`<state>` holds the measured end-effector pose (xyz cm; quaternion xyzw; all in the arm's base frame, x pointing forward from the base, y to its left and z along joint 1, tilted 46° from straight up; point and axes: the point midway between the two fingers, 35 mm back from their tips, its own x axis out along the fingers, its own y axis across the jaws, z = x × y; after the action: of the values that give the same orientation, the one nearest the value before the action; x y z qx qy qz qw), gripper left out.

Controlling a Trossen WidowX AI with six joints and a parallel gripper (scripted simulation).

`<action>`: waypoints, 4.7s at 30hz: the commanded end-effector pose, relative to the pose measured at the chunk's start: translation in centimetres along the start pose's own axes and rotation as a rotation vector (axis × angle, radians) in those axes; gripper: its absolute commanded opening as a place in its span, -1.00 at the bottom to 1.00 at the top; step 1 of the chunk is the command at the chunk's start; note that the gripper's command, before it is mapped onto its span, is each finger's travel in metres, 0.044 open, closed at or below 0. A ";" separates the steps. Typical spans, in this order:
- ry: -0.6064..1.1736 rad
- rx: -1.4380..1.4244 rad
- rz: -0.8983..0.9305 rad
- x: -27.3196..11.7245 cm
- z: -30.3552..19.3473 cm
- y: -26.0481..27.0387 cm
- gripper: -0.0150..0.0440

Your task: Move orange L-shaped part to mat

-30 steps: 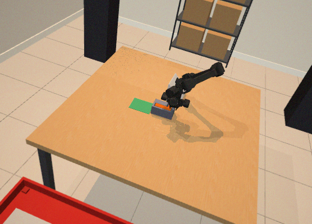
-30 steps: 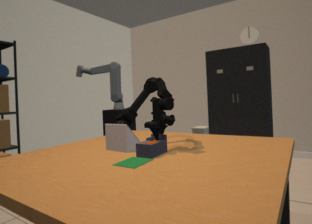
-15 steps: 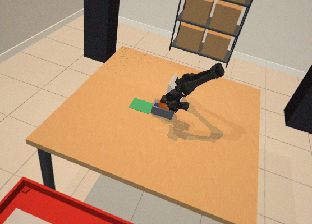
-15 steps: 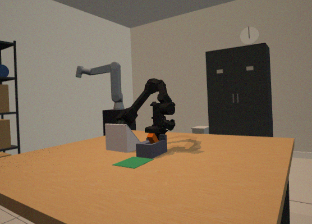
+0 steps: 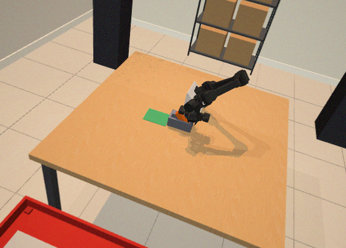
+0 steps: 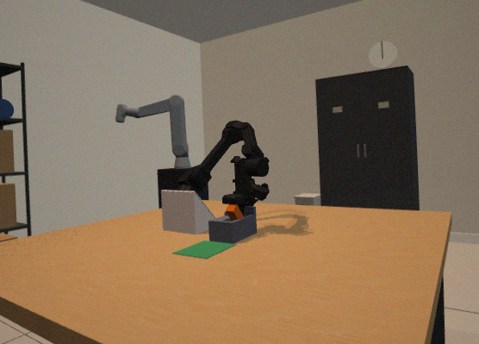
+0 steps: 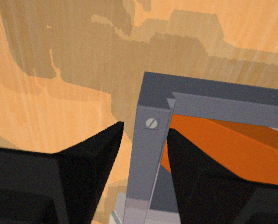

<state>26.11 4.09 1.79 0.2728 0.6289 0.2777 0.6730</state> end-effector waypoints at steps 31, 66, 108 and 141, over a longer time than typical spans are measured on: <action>-0.020 0.009 -0.010 -10.6 0.3 -0.4 0.12; -0.007 1.573 -0.007 -10.8 1.0 -7.9 0.46; -0.006 1.572 -0.004 -3.1 1.1 -7.9 0.46; -0.007 1.569 -0.008 -4.3 1.1 -8.0 -0.49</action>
<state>27.15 -4.20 -1.23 0.6670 0.6407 -0.2522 0.2847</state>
